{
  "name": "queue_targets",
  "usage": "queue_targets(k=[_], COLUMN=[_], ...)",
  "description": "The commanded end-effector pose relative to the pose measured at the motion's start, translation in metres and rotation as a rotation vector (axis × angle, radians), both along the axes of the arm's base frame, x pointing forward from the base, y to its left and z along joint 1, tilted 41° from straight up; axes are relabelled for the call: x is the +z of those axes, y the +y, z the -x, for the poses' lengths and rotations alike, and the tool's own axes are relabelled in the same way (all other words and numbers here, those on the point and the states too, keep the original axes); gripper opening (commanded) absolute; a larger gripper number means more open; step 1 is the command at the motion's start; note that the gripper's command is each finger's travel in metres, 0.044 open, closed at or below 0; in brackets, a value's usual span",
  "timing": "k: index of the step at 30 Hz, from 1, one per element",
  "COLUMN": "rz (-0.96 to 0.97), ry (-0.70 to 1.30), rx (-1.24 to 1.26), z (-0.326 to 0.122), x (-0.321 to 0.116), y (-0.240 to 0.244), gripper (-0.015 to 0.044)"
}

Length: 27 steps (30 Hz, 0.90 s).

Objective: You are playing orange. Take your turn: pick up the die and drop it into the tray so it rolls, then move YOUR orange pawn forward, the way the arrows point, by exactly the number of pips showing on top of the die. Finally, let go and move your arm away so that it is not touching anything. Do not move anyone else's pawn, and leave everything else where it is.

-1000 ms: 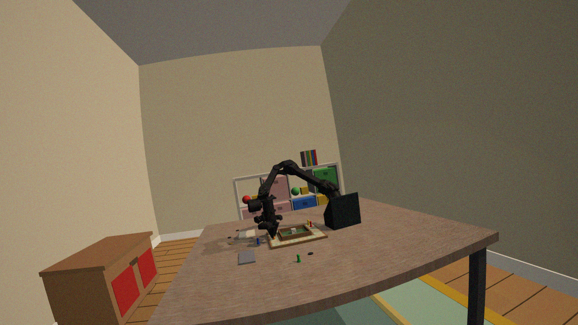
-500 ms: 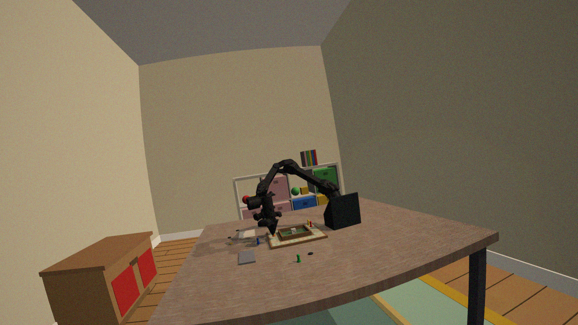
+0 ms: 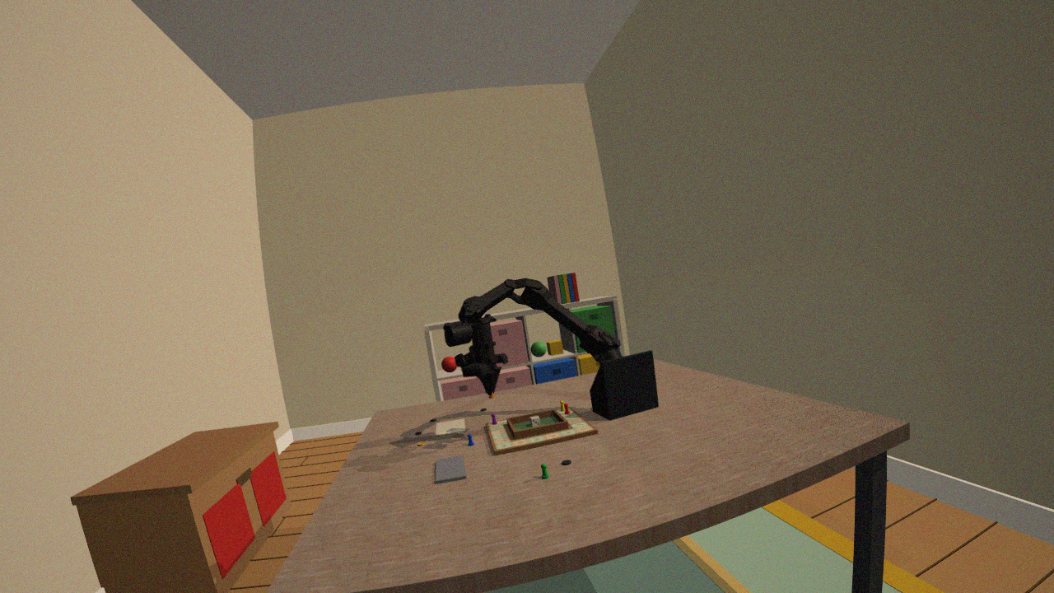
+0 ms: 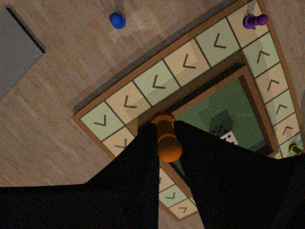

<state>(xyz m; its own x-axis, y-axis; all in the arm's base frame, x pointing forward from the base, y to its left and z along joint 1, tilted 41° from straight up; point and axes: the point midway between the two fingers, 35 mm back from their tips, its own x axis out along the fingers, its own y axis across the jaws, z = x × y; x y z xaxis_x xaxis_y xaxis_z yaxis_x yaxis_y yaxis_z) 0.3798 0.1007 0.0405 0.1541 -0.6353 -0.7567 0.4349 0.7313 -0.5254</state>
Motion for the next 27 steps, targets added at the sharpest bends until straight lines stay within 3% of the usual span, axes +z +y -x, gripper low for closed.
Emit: queue_targets(k=[1,27], rz=[-0.006,-0.012], ry=[-0.006,0.018], rx=[-0.009,0.002], z=[0.002,0.085], x=[0.008,-0.073], y=[0.003,0.020], gripper=[0.0000,0.0000])
